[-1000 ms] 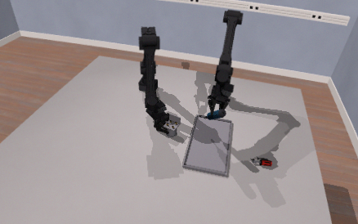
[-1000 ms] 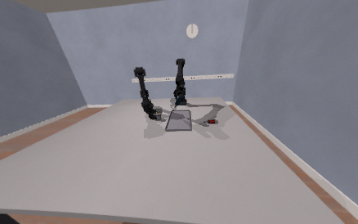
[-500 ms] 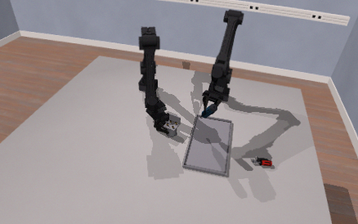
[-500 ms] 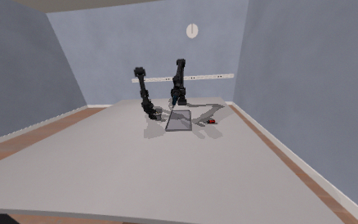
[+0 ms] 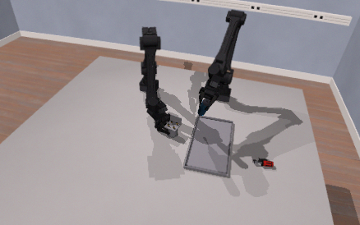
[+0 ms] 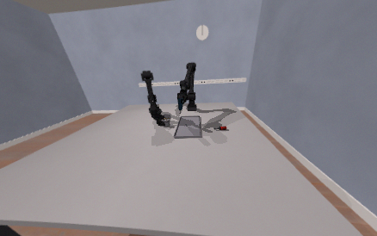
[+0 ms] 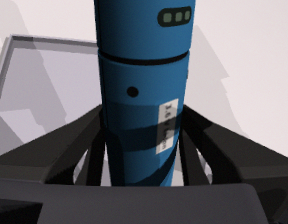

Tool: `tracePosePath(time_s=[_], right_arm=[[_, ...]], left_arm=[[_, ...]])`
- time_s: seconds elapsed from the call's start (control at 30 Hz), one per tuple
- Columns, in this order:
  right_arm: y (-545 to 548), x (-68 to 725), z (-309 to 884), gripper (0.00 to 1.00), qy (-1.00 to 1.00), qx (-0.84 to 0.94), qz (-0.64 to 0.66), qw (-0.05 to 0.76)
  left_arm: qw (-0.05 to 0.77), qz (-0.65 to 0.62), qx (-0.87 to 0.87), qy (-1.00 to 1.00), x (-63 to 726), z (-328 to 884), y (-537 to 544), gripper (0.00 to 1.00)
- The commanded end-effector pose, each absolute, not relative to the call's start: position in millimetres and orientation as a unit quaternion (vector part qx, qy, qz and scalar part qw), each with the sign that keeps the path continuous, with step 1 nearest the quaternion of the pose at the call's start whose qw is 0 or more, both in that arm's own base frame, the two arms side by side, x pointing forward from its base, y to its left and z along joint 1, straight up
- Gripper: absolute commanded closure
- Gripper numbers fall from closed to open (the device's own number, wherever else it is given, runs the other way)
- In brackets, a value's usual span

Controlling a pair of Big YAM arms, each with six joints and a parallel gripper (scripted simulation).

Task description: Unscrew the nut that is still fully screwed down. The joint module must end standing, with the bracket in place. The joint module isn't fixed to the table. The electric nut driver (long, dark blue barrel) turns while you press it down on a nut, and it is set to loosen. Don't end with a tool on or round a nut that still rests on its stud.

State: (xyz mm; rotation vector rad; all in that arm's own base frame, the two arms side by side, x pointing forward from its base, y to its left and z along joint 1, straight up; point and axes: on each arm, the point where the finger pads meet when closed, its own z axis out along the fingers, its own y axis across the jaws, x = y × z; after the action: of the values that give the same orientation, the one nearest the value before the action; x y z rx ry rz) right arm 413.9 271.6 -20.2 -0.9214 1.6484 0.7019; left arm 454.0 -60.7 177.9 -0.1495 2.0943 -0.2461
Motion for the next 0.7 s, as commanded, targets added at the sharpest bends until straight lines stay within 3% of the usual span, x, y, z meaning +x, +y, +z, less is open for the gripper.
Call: tracePosePath(time_s=[0.0, 0.67], right_arm=[[274, 418, -16, 0.41, 0.688, -0.386, 0.295, 0.539], [274, 418, -16, 0.41, 0.688, -0.386, 0.295, 0.539]], left_arm=[[0.561, -0.116, -0.025, 0.82, 467, 237, -82, 0.58], [0.609, -0.136, 0.062, 0.779, 430, 240, -132, 0.58]])
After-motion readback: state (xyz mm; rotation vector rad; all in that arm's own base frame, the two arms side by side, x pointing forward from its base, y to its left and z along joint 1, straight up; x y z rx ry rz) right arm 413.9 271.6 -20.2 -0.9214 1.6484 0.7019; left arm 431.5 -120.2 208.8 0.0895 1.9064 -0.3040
